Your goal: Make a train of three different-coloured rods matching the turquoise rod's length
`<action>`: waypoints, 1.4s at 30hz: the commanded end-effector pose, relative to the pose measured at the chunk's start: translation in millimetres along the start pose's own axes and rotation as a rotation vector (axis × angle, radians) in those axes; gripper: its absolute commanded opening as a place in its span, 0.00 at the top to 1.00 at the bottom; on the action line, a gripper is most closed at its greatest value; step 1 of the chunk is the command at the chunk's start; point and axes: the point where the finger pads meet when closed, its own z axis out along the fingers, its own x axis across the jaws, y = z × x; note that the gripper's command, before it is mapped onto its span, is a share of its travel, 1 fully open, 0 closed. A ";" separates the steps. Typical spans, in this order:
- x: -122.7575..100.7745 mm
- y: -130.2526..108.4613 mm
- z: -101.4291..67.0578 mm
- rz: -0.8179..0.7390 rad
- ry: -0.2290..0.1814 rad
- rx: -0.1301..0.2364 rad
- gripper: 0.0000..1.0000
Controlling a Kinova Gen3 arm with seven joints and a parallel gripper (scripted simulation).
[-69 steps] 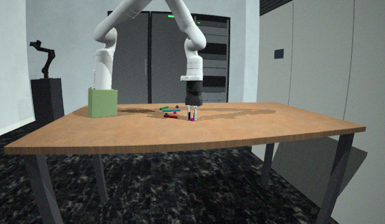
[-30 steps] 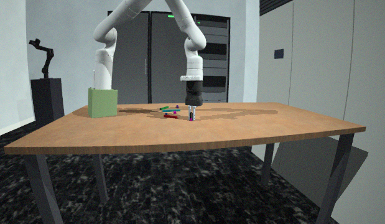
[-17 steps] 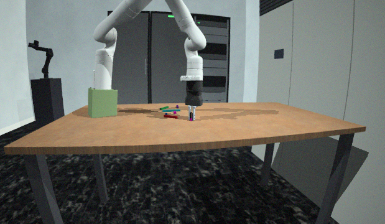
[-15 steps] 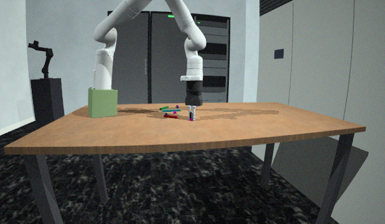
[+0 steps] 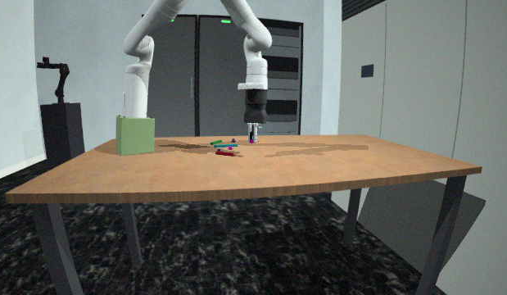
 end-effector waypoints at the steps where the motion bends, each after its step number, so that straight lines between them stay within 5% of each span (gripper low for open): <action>1: -6.2 -7.5 -29.5 0.006 -0.017 0.007 0.76; 9: -6.0 -7.5 -44.6 0.006 -0.018 0.007 0.76; 28: -1.0 -6.3 -43.8 0.025 -0.014 0.008 0.76; 42: 18.4 2.5 -41.8 0.185 -0.011 0.009 0.76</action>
